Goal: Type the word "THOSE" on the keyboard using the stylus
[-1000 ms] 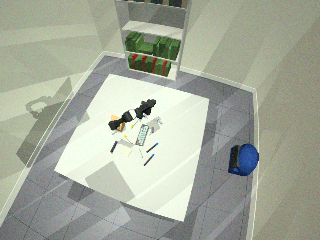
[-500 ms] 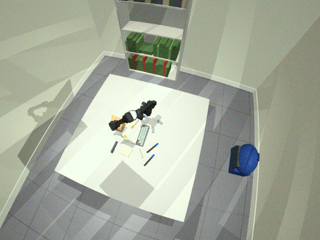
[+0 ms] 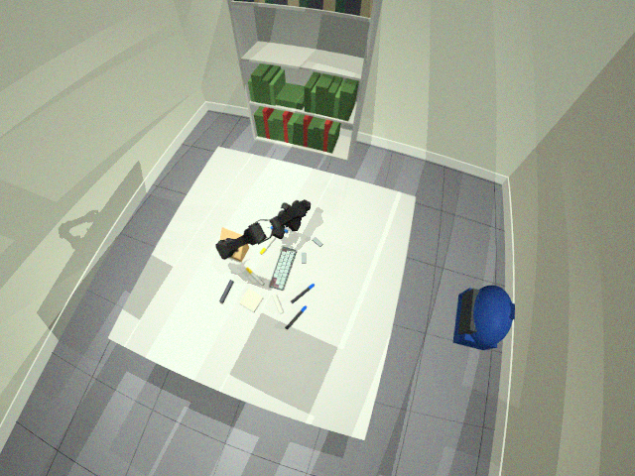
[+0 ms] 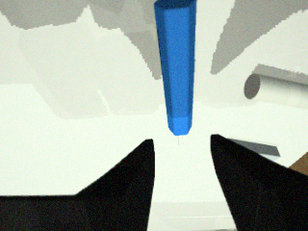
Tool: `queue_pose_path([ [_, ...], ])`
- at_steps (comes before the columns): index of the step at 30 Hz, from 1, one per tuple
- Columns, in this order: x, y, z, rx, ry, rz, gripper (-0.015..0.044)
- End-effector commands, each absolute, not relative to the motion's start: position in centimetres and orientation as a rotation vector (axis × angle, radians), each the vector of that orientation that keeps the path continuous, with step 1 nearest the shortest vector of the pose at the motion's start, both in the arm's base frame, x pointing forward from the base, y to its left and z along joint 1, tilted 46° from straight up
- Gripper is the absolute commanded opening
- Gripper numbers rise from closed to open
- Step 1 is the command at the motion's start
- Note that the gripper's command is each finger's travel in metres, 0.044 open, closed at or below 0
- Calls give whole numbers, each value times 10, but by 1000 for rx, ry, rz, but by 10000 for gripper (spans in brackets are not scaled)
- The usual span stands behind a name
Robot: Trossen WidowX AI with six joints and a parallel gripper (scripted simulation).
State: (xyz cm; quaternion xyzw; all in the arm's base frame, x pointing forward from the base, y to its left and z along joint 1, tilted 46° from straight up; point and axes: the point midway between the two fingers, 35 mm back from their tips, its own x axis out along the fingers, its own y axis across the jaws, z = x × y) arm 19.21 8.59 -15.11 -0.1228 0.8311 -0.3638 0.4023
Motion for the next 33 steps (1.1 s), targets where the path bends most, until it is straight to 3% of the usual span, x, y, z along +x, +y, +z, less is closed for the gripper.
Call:
queue_pose_path([
  [1, 190, 82, -153, -318, 2102, -917, 150],
  [33, 186, 67, -169, -319, 2102, -918, 150],
])
